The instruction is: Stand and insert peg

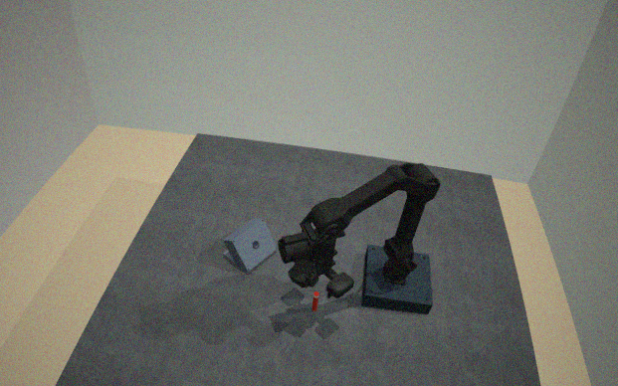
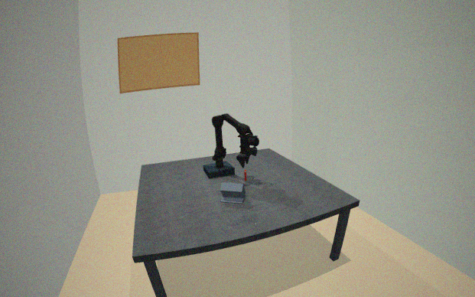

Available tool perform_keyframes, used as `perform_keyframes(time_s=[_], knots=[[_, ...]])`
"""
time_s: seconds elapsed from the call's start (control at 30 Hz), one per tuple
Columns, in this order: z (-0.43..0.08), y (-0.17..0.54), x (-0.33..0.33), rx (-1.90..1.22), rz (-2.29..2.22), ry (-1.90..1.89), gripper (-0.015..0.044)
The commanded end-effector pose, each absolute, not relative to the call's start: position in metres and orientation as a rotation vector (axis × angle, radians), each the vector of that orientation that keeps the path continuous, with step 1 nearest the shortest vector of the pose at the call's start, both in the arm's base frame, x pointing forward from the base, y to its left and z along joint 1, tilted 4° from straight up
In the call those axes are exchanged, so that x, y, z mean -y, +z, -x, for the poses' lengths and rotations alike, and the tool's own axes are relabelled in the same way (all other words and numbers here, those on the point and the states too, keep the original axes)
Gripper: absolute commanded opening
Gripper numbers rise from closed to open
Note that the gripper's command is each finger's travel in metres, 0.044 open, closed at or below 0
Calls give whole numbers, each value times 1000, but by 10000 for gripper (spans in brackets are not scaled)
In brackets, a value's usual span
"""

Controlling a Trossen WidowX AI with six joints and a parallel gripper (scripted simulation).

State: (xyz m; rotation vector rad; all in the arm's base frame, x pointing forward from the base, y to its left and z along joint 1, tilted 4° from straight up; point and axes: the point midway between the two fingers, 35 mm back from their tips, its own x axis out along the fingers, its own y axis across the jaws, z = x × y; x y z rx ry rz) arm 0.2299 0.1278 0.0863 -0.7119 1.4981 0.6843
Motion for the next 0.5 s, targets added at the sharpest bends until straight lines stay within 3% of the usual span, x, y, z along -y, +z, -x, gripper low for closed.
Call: perform_keyframes(time_s=[0.0, 0.47], knots=[[-230, 85, -128, -1467, 798, 779, 440], [-230, 83, -128, -1348, 1058, 1052, 440]])
